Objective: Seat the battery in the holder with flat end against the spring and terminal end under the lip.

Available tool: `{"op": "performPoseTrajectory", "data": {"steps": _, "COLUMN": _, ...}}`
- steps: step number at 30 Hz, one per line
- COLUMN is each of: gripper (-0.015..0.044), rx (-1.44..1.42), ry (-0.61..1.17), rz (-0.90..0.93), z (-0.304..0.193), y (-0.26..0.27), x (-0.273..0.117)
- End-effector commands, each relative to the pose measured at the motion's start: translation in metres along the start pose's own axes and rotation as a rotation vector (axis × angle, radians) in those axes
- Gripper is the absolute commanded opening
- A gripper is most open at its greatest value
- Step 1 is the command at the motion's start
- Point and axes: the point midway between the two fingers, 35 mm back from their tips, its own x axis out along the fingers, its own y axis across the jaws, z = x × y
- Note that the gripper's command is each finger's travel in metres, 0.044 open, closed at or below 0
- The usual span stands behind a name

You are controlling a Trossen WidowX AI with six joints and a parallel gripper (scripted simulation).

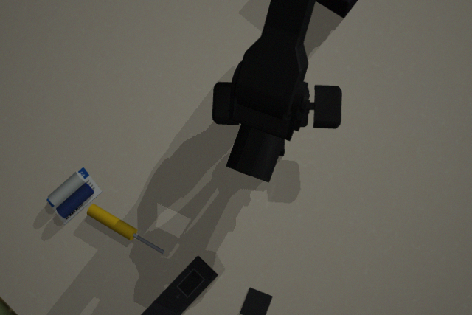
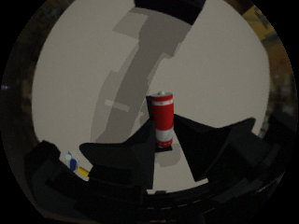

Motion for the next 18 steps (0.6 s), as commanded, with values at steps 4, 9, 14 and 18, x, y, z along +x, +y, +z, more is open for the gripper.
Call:
{"op": "performPoseTrajectory", "data": {"steps": 4, "gripper": 0.0079, "rx": 0.005, "ry": -0.041, "rz": 0.003, "z": -0.0014, "y": 0.0017, "x": 0.0041}}
{"op": "performPoseTrajectory", "data": {"steps": 9, "gripper": 0.0079, "rx": 0.005, "ry": -0.075, "rz": 0.000, "z": -0.0035, "y": 0.0019, "x": 0.0058}}
{"op": "performPoseTrajectory", "data": {"steps": 14, "gripper": 0.0079, "rx": 0.006, "ry": -0.109, "rz": -0.002, "z": -0.0054, "y": 0.0020, "x": 0.0075}}
{"op": "performPoseTrajectory", "data": {"steps": 18, "gripper": 0.0079, "rx": 0.007, "ry": -0.136, "rz": -0.004, "z": -0.0068, "y": 0.0021, "x": 0.0088}}
